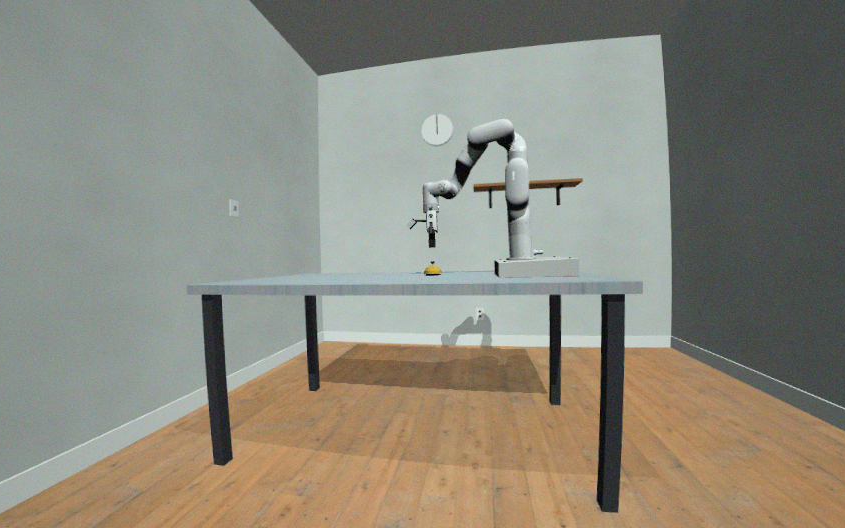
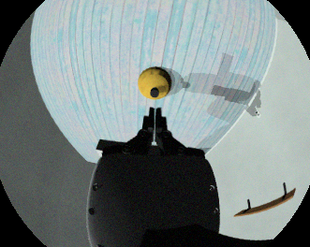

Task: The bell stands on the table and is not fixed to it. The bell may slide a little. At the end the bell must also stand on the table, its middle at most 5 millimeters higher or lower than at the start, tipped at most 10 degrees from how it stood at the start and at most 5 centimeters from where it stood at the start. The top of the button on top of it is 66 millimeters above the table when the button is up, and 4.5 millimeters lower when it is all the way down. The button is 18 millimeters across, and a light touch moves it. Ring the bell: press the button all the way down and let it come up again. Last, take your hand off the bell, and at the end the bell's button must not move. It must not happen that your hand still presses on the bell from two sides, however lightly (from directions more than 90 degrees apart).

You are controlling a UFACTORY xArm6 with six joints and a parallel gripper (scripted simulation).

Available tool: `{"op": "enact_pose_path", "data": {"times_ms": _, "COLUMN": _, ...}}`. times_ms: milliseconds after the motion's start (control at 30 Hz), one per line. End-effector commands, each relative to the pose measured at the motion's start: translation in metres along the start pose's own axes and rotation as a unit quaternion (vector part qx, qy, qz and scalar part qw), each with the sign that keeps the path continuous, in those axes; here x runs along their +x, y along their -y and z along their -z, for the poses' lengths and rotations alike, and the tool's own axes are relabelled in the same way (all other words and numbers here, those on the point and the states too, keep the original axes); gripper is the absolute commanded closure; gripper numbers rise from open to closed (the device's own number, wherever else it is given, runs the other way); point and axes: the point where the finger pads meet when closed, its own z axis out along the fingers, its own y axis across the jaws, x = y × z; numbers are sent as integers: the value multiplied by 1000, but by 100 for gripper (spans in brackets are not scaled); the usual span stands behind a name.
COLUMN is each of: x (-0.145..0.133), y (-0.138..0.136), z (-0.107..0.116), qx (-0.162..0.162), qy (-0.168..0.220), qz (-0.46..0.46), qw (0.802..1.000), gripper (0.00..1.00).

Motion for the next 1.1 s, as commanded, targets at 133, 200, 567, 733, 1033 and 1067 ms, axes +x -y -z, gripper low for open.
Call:
{"op": "enact_pose_path", "data": {"times_ms": 133, "x": 1, "y": 0, "z": -5, "qx": 2, "qy": -2, "qz": 2, "qw": 1000, "gripper": 100}}
{"op": "enact_pose_path", "data": {"times_ms": 200, "x": 1, "y": 0, "z": -8, "qx": 2, "qy": -2, "qz": 2, "qw": 1000, "gripper": 100}}
{"op": "enact_pose_path", "data": {"times_ms": 567, "x": 2, "y": 0, "z": -24, "qx": 2, "qy": -2, "qz": 2, "qw": 1000, "gripper": 100}}
{"op": "enact_pose_path", "data": {"times_ms": 733, "x": 2, "y": 0, "z": -34, "qx": 2, "qy": -2, "qz": 2, "qw": 1000, "gripper": 100}}
{"op": "enact_pose_path", "data": {"times_ms": 1033, "x": 2, "y": 1, "z": -49, "qx": 2, "qy": -2, "qz": 2, "qw": 1000, "gripper": 100}}
{"op": "enact_pose_path", "data": {"times_ms": 1067, "x": 2, "y": 1, "z": -51, "qx": 2, "qy": -2, "qz": 2, "qw": 1000, "gripper": 100}}
